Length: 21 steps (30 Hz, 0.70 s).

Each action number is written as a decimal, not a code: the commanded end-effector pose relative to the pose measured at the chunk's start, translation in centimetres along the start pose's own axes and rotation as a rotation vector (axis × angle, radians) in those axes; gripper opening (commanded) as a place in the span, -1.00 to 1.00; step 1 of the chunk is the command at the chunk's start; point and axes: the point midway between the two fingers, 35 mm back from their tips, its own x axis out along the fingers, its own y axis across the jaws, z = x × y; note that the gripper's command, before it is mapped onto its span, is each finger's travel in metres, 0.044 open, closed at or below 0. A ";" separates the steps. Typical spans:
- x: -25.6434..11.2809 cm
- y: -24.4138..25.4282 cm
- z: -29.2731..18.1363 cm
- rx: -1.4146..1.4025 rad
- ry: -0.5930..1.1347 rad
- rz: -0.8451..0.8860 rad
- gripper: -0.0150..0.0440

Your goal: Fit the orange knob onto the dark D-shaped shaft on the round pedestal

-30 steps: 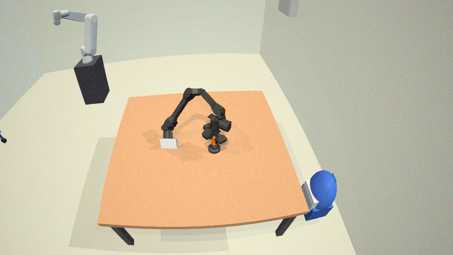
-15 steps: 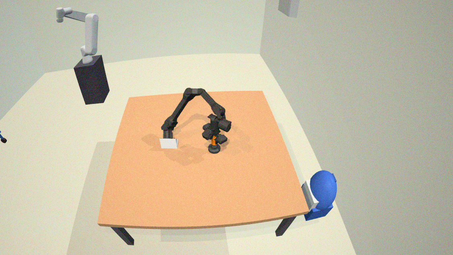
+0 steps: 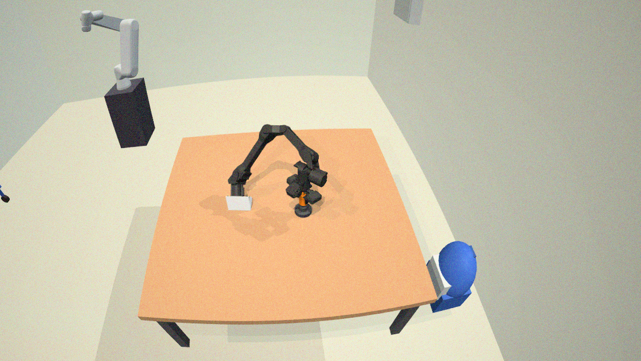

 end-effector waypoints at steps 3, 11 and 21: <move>0.0 0.1 -0.1 -0.010 0.005 0.003 -0.49; -0.7 -0.1 0.2 0.048 0.005 0.003 -0.49; -0.2 -0.2 0.2 0.101 0.005 0.003 -0.49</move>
